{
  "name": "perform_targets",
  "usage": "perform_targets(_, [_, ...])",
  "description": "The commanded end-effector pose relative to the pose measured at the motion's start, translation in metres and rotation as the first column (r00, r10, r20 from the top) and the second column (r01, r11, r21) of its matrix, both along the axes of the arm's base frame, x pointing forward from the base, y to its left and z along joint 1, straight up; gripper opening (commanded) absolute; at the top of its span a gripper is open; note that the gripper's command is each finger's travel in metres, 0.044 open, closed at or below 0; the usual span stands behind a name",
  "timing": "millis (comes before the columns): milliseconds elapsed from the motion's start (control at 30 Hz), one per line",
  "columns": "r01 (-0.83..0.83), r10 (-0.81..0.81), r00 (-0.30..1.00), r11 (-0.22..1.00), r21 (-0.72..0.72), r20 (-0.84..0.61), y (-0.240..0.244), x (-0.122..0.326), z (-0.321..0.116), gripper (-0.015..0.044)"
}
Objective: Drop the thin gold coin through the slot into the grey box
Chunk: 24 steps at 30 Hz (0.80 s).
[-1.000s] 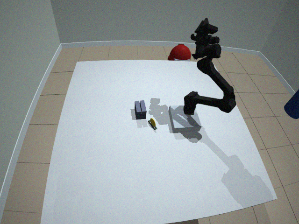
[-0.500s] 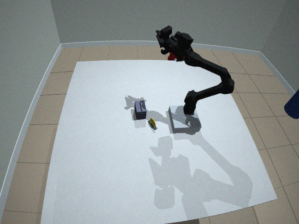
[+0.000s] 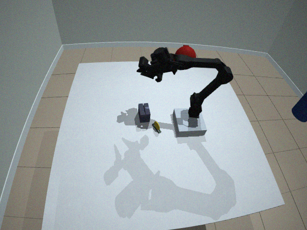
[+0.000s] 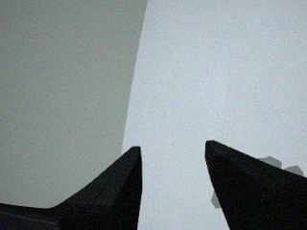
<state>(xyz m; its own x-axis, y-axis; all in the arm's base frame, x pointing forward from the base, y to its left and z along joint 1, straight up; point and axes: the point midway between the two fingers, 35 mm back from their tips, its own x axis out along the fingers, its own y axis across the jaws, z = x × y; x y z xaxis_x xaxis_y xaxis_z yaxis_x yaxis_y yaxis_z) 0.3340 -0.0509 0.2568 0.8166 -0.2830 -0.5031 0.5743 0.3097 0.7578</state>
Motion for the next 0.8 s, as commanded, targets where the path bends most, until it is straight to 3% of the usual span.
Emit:
perform_targets(0, [-0.106, 0.115, 0.978, 0.992, 0.061, -0.174, 0.036, -0.002, -0.037, 0.0161])
perform_targets(200, [-0.237, 0.295, 0.815, 0.955, 0.177, -0.498, 0.096, -0.036, -0.101, 0.0161])
perform_targets(400, [-0.287, 0.389, 0.493, 0.917, 0.276, -0.778, 0.145, -0.099, -0.146, 0.0161])
perform_targets(600, [-0.287, 0.39, 0.447, 0.915, 0.284, -0.805, 0.149, -0.107, -0.152, 0.0161])
perform_targets(767, [-0.287, 0.39, 0.447, 0.915, 0.284, -0.805, 0.152, -0.104, -0.184, 0.0161])
